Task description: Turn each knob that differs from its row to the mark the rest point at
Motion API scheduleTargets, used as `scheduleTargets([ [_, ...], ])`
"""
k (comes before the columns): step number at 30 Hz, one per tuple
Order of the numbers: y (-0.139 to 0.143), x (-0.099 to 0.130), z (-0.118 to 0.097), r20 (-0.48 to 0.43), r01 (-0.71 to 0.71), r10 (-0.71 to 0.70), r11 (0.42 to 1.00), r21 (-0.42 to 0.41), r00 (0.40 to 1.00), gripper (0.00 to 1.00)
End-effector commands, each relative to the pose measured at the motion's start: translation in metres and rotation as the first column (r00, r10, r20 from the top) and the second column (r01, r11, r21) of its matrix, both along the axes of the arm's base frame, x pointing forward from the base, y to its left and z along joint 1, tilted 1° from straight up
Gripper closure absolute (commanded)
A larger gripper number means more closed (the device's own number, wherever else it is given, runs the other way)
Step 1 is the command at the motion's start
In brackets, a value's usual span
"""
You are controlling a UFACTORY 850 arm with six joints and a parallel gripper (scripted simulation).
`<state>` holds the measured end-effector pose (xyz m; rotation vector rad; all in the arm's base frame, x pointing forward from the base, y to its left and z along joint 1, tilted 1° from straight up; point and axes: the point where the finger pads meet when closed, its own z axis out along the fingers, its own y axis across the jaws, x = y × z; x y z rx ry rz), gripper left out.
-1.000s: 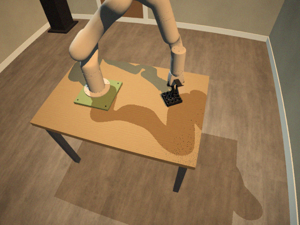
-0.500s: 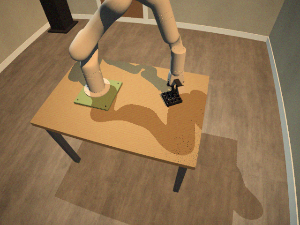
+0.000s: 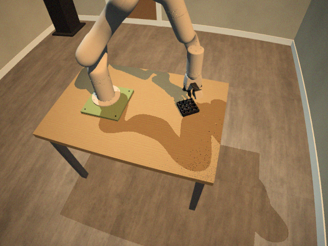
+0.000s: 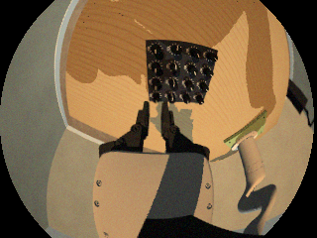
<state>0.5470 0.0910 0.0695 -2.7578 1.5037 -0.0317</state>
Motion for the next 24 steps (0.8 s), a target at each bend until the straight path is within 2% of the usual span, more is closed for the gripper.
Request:
scheduleTargets([
  [1,0.0002,0.0005,0.0075,0.001,0.0,0.0,1.0,0.0,1.0,0.81],
  [17,0.0002,0.0005,0.0081,0.001,-0.002,0.002,1.0,0.0,1.0,0.81],
  [24,0.0003,0.0005,0.0089,0.001,-0.073,0.073,0.997,-0.001,0.997,0.81],
])
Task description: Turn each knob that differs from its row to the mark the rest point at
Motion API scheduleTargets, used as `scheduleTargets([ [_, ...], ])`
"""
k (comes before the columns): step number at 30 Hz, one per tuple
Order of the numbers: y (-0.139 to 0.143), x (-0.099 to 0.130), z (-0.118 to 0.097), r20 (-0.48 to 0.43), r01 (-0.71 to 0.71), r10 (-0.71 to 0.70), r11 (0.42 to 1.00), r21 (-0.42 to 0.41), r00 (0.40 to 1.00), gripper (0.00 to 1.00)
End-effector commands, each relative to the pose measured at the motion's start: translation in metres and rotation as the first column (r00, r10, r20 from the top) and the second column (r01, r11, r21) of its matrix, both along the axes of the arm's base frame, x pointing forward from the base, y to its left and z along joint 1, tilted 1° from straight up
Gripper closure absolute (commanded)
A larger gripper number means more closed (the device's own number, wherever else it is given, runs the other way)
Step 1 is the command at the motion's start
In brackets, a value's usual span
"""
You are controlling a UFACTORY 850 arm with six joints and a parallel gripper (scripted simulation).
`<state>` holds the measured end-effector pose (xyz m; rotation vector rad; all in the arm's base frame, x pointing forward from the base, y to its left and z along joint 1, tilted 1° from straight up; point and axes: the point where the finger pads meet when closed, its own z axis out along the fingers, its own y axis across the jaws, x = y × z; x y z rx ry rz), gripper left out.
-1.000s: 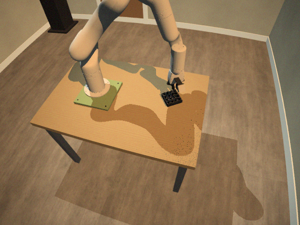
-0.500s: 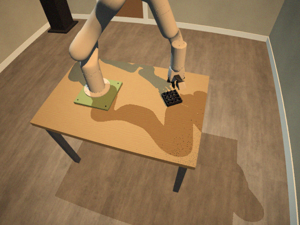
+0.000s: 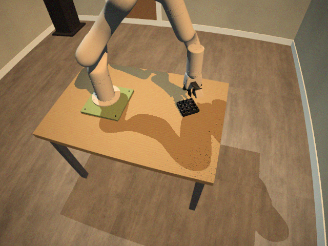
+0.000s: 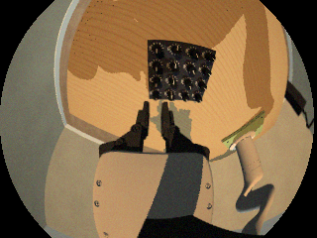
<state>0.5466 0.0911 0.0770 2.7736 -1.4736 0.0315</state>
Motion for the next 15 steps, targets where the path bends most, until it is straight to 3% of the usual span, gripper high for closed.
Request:
scheduleTargets([
  [1,0.0002,0.0009,0.0018,0.001,-0.083,0.083,0.997,-0.001,0.997,0.81],
  [12,0.0005,0.0008,0.0056,-0.004,-0.42,0.42,0.907,-0.007,0.907,0.81],
  [14,0.0005,0.0008,0.0056,-0.004,-0.42,0.42,0.907,-0.007,0.907,0.81],
  [15,0.0006,0.0008,0.0064,-0.005,-0.486,0.486,0.874,-0.008,0.874,0.81],
])
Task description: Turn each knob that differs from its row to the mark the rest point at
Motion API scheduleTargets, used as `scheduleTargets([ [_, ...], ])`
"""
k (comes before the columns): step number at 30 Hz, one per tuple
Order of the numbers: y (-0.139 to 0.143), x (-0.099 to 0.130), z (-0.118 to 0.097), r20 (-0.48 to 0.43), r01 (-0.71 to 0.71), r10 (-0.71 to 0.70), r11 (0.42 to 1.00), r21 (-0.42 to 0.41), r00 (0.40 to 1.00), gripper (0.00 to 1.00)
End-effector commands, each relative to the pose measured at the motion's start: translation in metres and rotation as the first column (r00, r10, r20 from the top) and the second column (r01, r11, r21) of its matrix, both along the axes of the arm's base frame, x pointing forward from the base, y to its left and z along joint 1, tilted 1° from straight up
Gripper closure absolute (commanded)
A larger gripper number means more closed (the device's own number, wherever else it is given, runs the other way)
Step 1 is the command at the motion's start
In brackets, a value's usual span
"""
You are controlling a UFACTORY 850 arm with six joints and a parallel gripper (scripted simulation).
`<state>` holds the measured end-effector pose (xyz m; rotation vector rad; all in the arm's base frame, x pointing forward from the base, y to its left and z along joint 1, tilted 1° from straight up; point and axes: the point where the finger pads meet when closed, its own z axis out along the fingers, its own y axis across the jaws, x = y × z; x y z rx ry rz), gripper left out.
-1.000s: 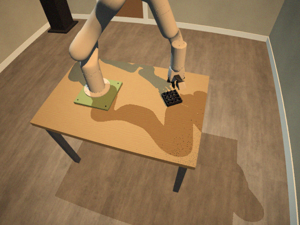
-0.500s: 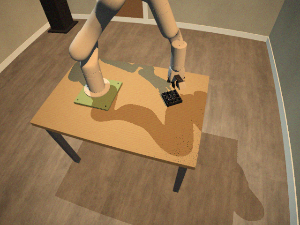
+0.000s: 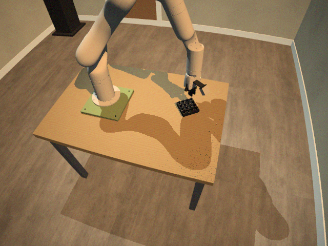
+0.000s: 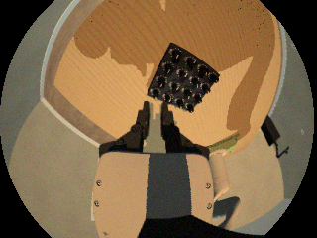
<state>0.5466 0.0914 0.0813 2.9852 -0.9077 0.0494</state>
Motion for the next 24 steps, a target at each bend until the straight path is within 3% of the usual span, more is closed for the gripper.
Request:
scheduleTargets([
  [1,0.0003,0.0008,0.0024,-0.006,-0.154,0.155,0.988,0.017,0.988,0.81],
  [14,0.0005,0.0007,0.0064,-0.012,-0.498,0.498,0.867,0.011,0.867,0.81],
  [16,0.0005,0.0007,0.0064,-0.012,-0.498,0.498,0.867,0.011,0.867,0.81],
  [17,0.0006,0.0007,0.0073,-0.013,-0.569,0.569,0.822,0.01,0.822,0.81],
  [24,0.0008,0.0006,0.0093,-0.017,-0.712,0.712,0.702,0.008,0.702,0.81],
])
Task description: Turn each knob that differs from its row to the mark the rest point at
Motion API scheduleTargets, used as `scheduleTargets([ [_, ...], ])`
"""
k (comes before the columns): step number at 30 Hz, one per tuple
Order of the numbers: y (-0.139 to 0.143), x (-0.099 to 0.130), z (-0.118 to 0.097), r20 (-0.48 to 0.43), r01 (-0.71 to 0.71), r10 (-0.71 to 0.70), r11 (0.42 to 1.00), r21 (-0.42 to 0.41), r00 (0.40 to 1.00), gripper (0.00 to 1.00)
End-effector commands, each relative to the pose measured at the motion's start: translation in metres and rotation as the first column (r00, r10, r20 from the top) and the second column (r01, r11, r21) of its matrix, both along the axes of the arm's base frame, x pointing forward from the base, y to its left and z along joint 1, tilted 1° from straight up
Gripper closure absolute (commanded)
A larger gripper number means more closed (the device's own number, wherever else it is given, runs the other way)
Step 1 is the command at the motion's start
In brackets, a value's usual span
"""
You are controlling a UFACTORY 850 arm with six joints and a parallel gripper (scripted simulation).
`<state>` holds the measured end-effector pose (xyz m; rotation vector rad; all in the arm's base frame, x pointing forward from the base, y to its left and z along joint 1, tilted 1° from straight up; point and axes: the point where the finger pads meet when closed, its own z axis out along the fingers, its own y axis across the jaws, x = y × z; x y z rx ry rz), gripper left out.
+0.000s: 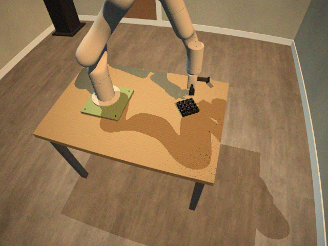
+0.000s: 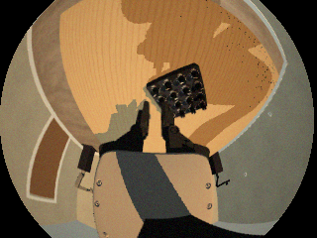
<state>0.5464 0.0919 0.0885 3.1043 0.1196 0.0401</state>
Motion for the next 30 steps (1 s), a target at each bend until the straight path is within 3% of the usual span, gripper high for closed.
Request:
scheduleTargets([
  [1,0.0003,0.0008,0.0024,-0.009,-0.154,0.154,0.988,0.021,0.988,0.81],
  [9,0.0004,0.0008,0.0043,-0.011,-0.321,0.321,0.947,0.017,0.947,0.81],
  [11,0.0005,0.0007,0.0055,-0.013,-0.42,0.42,0.908,0.016,0.908,0.81],
  [20,0.0007,0.0006,0.0081,-0.018,-0.628,0.628,0.778,0.013,0.778,0.81],
  [24,0.0007,0.0006,0.0086,-0.019,-0.664,0.664,0.747,0.012,0.747,0.81],
  [30,0.0007,0.0006,0.0087,-0.019,-0.666,0.666,0.746,0.012,0.745,0.81],
])
